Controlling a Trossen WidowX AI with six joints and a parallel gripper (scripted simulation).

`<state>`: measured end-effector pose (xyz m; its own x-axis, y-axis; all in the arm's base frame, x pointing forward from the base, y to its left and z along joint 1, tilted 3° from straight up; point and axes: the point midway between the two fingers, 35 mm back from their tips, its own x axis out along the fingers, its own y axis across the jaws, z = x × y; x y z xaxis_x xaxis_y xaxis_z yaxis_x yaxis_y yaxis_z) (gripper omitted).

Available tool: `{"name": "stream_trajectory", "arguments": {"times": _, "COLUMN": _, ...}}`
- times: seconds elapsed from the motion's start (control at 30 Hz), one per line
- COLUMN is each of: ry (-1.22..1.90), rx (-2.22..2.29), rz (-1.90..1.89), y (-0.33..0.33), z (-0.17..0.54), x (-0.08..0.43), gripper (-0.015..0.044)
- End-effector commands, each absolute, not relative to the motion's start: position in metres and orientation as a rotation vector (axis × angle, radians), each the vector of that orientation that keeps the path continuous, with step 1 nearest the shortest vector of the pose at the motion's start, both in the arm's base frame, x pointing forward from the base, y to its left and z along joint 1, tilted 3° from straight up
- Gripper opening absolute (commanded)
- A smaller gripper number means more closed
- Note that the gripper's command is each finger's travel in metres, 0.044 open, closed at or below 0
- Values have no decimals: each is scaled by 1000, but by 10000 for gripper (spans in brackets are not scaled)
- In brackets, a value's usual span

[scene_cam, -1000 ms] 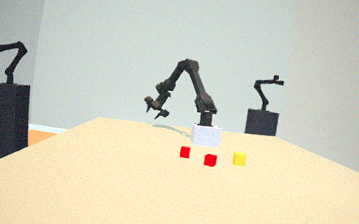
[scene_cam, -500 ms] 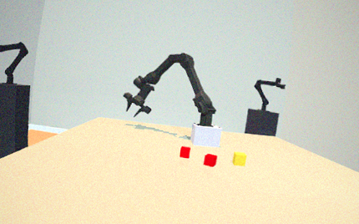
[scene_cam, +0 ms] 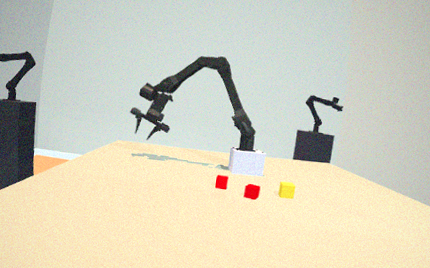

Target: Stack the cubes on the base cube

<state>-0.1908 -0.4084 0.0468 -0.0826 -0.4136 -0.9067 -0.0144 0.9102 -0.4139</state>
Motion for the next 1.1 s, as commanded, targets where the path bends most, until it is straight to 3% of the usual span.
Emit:
{"name": "stream_trajectory", "arguments": {"times": 0.0, "ry": 1605, "rx": -359, "rz": -250, "y": -411, "z": 44, "x": -145, "gripper": 265}}
{"name": "stream_trajectory", "arguments": {"times": 0.5, "ry": 1520, "rx": -521, "rz": 112, "y": -388, "z": 48, "x": 24, "gripper": 265}}
{"name": "stream_trajectory", "arguments": {"times": 1.07, "ry": 1453, "rx": -708, "rz": 530, "y": -290, "z": 55, "x": 165, "gripper": 265}}
